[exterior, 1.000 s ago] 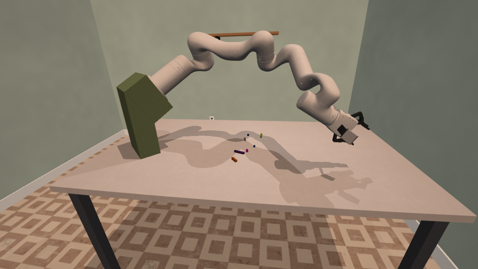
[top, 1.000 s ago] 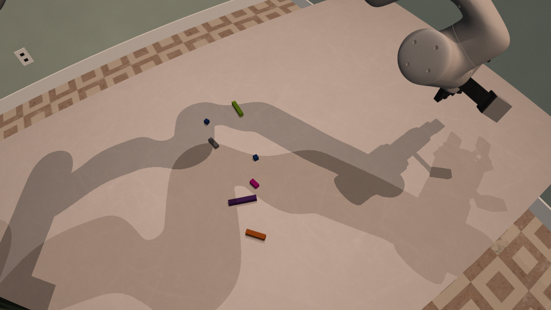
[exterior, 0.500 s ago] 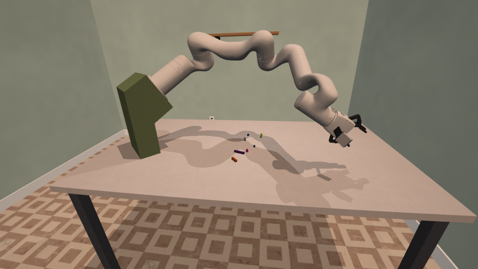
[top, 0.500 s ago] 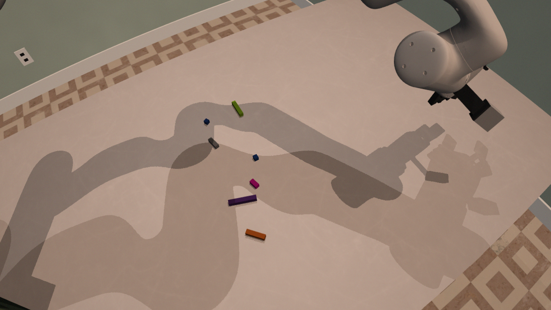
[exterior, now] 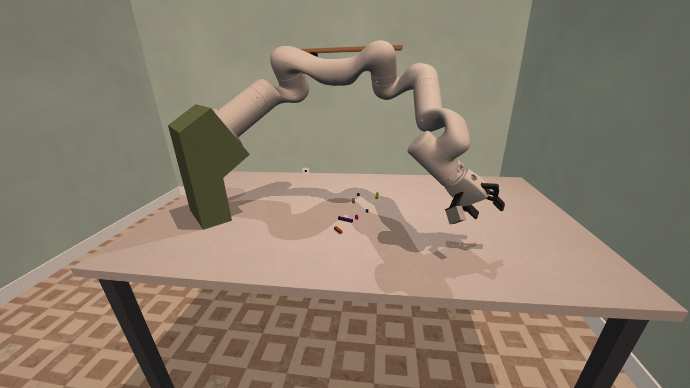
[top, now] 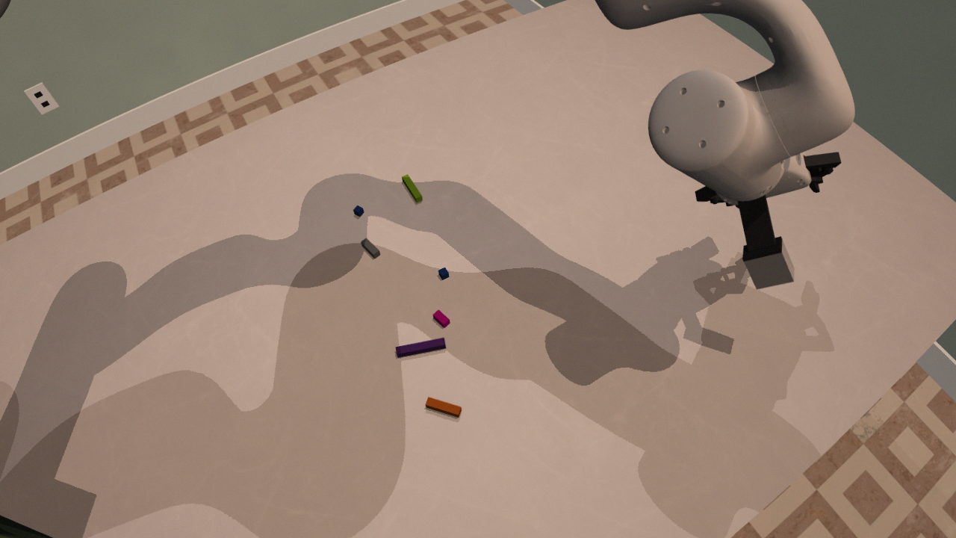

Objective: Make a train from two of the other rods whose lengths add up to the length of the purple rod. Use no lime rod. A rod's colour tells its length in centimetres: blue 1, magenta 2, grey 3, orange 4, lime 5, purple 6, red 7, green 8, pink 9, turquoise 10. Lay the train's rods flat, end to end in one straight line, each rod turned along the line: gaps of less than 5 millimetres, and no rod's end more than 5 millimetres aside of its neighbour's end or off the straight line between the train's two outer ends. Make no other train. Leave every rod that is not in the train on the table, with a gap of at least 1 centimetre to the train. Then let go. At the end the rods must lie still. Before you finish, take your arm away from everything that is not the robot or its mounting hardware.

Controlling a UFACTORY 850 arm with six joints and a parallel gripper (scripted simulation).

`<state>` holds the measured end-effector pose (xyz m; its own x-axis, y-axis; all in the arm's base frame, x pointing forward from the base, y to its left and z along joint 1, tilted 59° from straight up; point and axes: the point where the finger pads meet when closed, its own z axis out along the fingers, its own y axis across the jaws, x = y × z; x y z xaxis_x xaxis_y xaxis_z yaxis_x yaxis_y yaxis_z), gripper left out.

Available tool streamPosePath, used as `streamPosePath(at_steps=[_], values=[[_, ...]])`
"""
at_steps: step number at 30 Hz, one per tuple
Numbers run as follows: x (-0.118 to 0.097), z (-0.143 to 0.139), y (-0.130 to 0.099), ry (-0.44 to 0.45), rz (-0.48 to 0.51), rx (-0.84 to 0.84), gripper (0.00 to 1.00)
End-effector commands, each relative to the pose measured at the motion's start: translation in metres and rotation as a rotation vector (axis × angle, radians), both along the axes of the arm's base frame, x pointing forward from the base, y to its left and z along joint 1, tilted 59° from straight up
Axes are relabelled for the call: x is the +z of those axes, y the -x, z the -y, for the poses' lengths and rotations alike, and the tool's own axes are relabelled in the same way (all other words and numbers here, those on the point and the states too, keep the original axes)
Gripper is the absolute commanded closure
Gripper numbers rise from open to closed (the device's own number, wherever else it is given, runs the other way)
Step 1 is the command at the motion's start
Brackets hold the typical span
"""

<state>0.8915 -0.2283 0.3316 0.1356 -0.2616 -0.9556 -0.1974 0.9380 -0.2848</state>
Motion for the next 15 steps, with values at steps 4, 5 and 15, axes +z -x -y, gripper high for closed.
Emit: streamPosePath(at_steps=[4,5,15], values=[[-0.038,-0.014,0.025,-0.226,-0.146,0.052,0.0],[-0.038,-0.014,0.025,-0.226,-0.146,0.052,0.0],[-0.087,-0.036,0.063,-0.532,-0.349,0.084,0.0]])
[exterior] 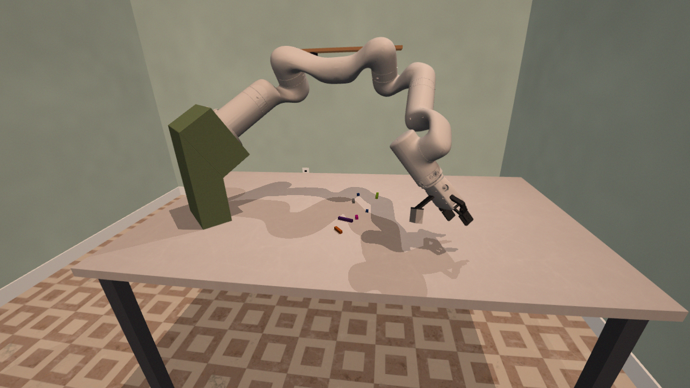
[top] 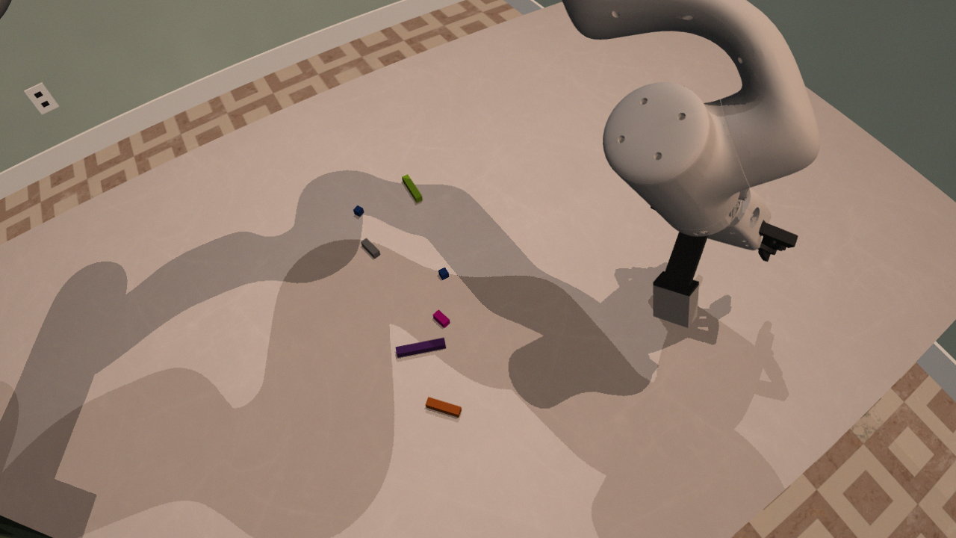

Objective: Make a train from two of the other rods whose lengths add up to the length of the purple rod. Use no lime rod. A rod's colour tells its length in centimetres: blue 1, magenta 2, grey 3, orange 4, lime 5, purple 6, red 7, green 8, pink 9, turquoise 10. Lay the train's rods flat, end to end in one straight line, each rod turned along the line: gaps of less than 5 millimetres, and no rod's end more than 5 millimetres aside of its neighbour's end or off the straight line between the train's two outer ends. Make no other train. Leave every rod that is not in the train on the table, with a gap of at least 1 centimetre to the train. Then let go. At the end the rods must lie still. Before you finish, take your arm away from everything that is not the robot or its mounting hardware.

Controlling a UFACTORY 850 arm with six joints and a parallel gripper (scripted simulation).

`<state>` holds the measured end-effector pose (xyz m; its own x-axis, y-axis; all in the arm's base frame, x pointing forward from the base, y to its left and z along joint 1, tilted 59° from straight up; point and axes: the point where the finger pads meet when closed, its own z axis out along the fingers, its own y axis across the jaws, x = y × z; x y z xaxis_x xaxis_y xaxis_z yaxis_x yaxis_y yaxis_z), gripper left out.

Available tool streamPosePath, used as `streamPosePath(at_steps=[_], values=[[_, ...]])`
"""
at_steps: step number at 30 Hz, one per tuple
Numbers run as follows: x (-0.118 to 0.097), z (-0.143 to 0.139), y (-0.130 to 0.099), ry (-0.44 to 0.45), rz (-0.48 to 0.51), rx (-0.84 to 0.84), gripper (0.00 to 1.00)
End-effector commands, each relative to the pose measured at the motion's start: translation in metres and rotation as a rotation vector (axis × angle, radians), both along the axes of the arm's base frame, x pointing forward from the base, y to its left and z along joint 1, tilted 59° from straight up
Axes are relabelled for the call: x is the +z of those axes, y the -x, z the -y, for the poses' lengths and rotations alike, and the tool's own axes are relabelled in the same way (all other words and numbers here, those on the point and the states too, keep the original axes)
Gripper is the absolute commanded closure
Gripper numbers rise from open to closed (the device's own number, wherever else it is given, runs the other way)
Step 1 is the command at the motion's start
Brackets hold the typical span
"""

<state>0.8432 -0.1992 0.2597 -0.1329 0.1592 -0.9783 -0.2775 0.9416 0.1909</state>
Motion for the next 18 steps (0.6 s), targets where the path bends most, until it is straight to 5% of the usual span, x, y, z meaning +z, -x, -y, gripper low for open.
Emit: streamPosePath(at_steps=[1,8,9,18], values=[[-0.02,-0.009,0.019,-0.135,-0.095,0.017,0.0],[-0.042,-0.021,0.04,-0.281,-0.201,0.02,0.0],[-0.054,-0.027,0.052,-0.36,-0.259,0.019,0.0],[-0.088,-0.049,0.093,-0.605,-0.447,0.001,0.0]])
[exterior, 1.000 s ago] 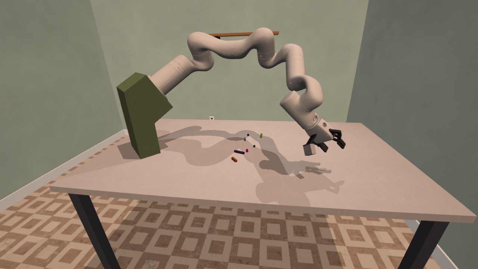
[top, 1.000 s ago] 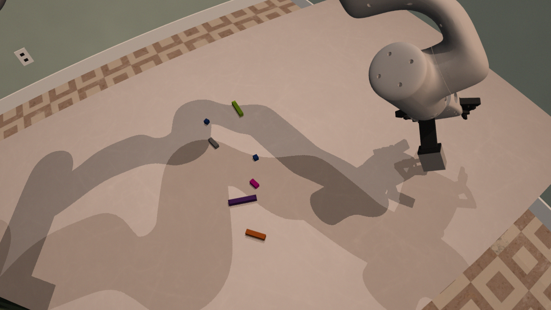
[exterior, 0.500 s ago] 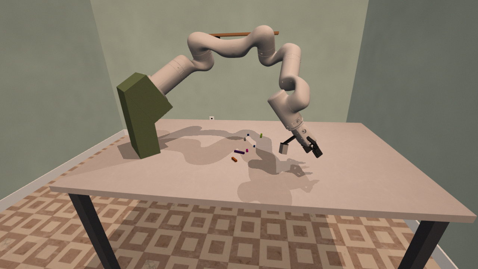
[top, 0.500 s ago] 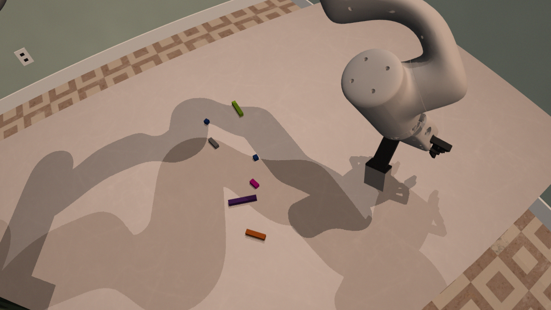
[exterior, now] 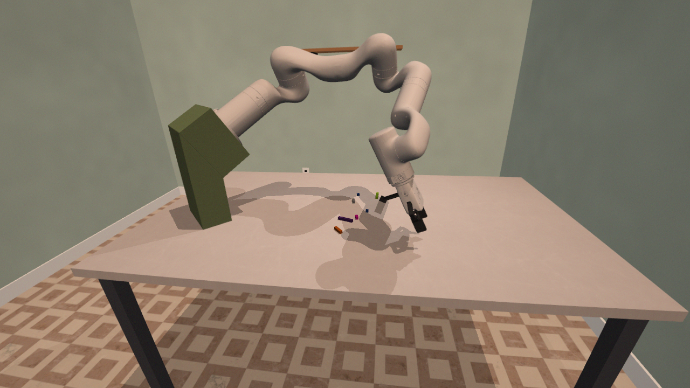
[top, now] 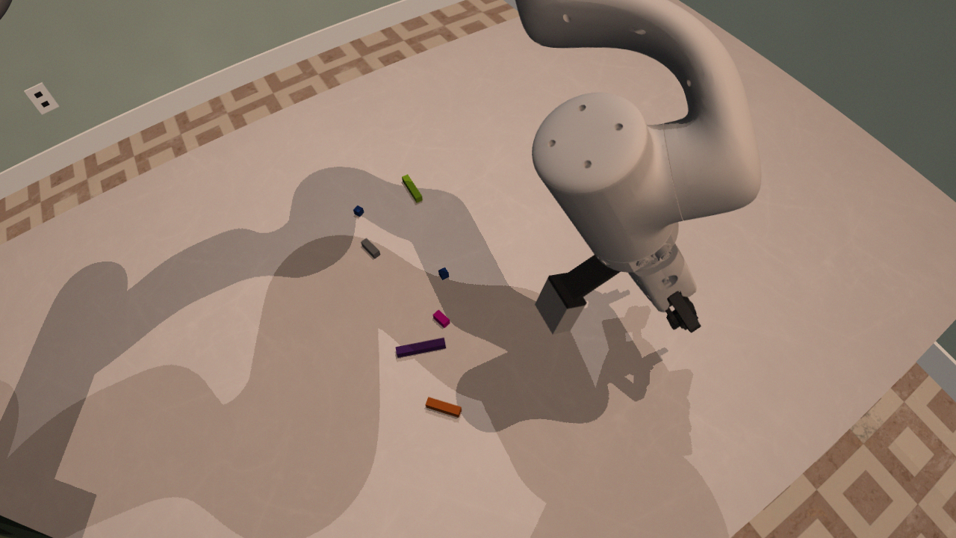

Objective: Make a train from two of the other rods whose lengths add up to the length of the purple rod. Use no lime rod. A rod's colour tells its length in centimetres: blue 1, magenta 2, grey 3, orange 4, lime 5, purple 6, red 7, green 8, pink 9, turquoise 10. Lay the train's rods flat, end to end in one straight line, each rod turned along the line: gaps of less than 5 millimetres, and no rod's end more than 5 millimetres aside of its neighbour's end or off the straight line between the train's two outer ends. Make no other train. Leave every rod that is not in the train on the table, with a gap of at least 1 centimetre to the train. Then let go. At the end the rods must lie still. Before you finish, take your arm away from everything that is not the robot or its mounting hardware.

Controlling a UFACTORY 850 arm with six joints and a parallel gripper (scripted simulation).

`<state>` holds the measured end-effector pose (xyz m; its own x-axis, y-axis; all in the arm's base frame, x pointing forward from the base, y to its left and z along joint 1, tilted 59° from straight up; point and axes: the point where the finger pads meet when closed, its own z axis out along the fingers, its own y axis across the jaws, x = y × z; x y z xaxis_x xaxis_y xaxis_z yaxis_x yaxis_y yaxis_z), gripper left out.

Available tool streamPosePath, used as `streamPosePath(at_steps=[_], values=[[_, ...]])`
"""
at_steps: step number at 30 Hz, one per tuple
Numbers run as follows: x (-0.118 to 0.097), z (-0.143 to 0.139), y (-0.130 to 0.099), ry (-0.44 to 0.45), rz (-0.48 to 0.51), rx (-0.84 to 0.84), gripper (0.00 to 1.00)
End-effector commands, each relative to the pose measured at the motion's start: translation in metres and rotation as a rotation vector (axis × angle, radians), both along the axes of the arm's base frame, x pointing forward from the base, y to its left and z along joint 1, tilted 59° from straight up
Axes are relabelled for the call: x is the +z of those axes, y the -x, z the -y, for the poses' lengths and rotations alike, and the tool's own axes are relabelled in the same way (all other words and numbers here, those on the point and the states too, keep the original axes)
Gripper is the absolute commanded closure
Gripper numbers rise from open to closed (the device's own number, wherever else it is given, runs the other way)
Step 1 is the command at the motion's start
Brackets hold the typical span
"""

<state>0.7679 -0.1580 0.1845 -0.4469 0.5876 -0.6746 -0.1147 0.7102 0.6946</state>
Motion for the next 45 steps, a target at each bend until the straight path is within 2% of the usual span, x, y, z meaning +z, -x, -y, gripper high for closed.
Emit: streamPosePath(at_steps=[1,5,7,8,22,24,26,36,39,45], values=[[-0.016,-0.011,0.023,-0.129,-0.105,-0.004,0.0],[-0.03,-0.021,0.043,-0.239,-0.198,-0.018,0.0],[-0.03,-0.021,0.043,-0.239,-0.198,-0.018,0.0],[-0.039,-0.029,0.057,-0.308,-0.259,-0.029,0.0],[-0.078,-0.068,0.134,-0.664,-0.591,-0.115,0.0],[-0.078,-0.068,0.134,-0.664,-0.591,-0.115,0.0],[-0.087,-0.079,0.156,-0.753,-0.681,-0.146,0.0],[-0.104,-0.108,0.214,-0.979,-0.921,-0.243,0.0],[-0.107,-0.114,0.227,-1.025,-0.972,-0.267,0.0],[-0.109,-0.118,0.234,-1.052,-1.001,-0.282,0.0]])
